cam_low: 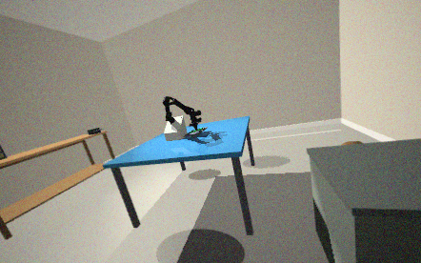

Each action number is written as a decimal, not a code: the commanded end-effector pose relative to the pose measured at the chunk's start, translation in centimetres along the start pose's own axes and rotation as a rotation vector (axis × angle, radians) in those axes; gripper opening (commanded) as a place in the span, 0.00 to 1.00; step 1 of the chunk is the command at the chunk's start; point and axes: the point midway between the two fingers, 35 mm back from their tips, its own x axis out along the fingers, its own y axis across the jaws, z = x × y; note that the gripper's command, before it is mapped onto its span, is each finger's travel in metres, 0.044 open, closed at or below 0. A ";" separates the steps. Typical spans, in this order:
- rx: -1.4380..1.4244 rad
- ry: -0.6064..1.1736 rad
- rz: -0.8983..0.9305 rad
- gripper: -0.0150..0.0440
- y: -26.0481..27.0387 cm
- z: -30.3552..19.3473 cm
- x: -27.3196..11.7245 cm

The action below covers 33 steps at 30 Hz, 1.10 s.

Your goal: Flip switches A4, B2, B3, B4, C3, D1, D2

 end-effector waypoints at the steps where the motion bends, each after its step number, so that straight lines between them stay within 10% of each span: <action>1: -0.005 0.000 -0.003 0.25 0.0 0.0 0.1; 33: -0.005 0.000 -0.003 0.25 0.0 0.0 0.5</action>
